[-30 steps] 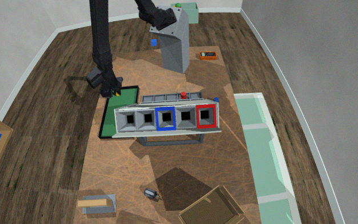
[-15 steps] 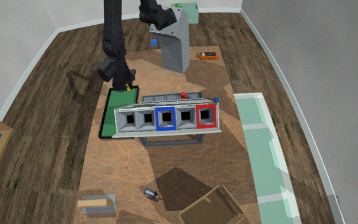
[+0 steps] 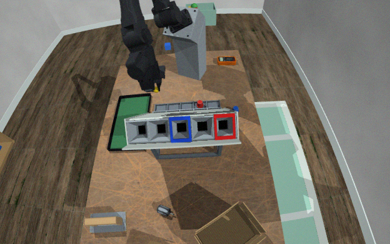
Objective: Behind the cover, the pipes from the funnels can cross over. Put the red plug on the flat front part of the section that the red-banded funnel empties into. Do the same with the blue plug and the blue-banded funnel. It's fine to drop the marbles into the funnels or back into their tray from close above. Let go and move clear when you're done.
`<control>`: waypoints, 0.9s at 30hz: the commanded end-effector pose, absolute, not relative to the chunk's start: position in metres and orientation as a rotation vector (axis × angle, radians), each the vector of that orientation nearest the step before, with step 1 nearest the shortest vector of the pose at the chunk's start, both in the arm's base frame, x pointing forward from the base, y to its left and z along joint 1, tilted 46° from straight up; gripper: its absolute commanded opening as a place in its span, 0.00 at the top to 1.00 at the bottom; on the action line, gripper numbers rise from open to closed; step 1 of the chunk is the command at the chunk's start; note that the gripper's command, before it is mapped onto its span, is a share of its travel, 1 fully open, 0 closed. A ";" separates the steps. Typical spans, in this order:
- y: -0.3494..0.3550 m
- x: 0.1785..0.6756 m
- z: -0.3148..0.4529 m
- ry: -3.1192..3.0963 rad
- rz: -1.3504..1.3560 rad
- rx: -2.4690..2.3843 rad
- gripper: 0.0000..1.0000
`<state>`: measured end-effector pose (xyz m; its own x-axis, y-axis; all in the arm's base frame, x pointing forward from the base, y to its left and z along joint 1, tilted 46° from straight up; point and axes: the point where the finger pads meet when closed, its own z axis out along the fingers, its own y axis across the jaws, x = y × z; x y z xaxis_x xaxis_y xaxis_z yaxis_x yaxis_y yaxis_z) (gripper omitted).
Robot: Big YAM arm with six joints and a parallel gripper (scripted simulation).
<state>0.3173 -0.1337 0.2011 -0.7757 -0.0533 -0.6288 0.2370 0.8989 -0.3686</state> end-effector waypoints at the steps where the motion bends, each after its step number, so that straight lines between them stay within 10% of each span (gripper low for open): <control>1: -0.116 0.327 0.214 2.390 -0.535 0.194 1.00; 27: -0.015 0.333 0.245 2.387 -0.528 0.195 1.00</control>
